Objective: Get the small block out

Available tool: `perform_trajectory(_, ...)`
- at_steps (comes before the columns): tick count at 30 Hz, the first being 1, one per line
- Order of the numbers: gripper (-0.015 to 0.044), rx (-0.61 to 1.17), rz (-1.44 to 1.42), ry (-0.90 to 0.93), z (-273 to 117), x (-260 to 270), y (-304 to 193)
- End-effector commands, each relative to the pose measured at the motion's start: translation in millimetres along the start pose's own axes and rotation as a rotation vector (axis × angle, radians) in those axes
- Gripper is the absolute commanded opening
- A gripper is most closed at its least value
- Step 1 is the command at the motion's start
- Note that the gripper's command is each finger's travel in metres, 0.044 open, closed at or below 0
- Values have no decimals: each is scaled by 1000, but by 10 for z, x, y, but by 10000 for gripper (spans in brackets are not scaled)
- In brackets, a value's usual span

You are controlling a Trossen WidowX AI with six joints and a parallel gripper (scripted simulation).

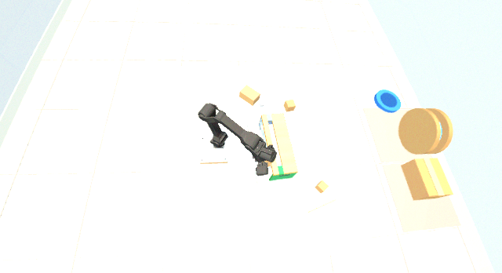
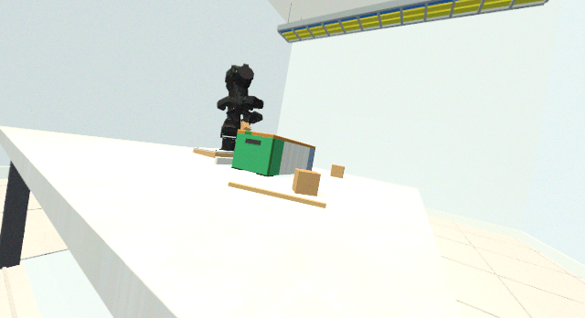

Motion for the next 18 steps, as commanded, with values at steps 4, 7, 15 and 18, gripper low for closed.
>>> perform_trajectory(4,0,6,-243,-14,-50,38,4)
perform_trajectory(7,0,8,-355,-19,-72,54,8)
perform_trajectory(15,0,15,-654,-33,-130,98,18)
perform_trajectory(18,0,18,-765,-37,-152,115,21)
Point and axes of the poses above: the point midway between the two fingers, 35 mm back from their tips, its own z axis out along the fingers, its own x axis across the jaws, y = z × x, the point moved 4 cm from there along -z, back along the fingers, and after that the axes turned 9 degrees about -z, right-handed, at the moved point
